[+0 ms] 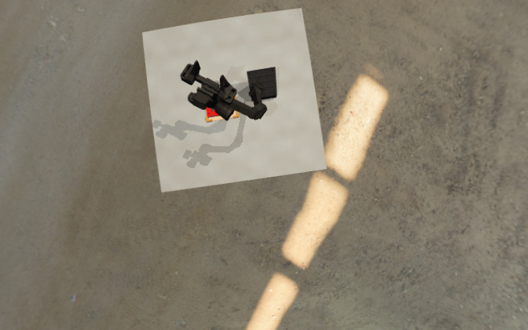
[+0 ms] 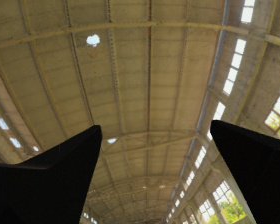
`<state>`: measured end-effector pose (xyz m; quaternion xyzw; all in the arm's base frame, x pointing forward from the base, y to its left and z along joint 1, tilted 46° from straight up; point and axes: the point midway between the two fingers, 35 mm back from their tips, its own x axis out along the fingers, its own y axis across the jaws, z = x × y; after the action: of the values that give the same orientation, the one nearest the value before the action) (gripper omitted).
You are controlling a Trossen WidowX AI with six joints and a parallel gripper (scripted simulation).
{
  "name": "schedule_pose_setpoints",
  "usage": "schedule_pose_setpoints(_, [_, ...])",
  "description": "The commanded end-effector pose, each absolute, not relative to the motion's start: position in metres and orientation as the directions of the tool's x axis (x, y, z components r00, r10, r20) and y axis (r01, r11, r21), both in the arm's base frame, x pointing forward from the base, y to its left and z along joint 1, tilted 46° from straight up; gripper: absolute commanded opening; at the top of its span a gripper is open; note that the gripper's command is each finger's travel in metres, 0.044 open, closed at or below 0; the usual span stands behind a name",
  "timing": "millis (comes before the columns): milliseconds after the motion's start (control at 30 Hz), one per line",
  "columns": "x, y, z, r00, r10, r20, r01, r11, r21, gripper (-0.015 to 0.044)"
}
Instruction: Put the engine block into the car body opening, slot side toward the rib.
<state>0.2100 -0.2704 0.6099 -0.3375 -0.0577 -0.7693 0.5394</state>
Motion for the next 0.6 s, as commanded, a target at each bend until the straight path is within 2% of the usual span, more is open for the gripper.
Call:
schedule_pose_setpoints(0, [0.21,-0.27,0.61,-0.19,-0.791,0.581,0.869,-0.411,-0.275,0.0426])
schedule_pose_setpoints(33, [0.211,-0.271,0.61,-0.187,-0.792,0.582,0.867,-0.411,-0.281,0.044])
schedule_pose_setpoints(567, [0.305,-0.309,0.552,0.118,-0.843,0.525,0.613,-0.354,-0.707,0.044])
